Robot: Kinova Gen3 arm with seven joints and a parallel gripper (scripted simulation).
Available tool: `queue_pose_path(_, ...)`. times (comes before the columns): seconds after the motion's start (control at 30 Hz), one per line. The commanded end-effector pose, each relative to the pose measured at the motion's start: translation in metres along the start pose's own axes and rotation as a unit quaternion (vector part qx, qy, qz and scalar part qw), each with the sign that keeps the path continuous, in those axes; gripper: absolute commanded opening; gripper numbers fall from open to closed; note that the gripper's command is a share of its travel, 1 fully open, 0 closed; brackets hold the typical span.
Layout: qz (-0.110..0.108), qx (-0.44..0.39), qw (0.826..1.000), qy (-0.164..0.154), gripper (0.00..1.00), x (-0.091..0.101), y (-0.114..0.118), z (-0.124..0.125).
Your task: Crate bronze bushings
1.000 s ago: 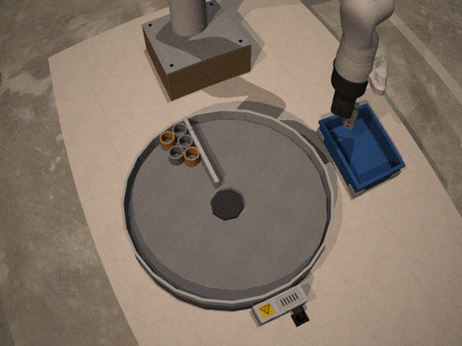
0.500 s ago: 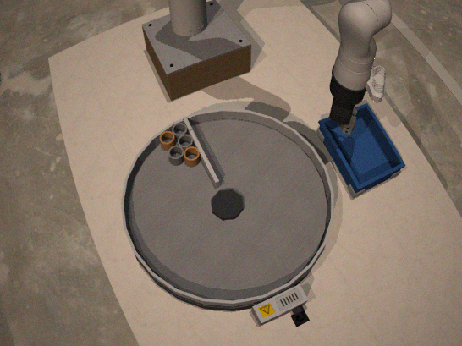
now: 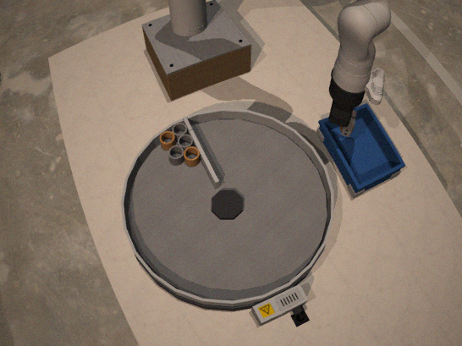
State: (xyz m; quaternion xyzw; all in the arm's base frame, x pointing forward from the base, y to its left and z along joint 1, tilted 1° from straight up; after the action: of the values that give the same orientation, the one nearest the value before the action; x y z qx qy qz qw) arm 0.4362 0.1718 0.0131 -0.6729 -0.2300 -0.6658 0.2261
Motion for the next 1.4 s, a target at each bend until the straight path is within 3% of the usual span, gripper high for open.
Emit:
queue_pose_path(0.0,0.0,0.0,1.0,0.0,0.0,0.0,0.0,0.0)
queue_pose_path(1.37,0.0,0.0,1.0,0.0,0.0,-0.02,0.0,0.0)
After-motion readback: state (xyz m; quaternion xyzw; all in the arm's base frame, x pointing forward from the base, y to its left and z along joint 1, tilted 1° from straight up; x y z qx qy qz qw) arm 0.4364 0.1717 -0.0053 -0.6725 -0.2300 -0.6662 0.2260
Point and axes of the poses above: the point where the finger pads meet when closed, its own x axis back along the fingers, its own y axis across the jaws, z = x × y, the point moved 5 cm from there along x, back along the fingers, and after that the axes turned 4 degrees about -x, right-handed, at the moved point
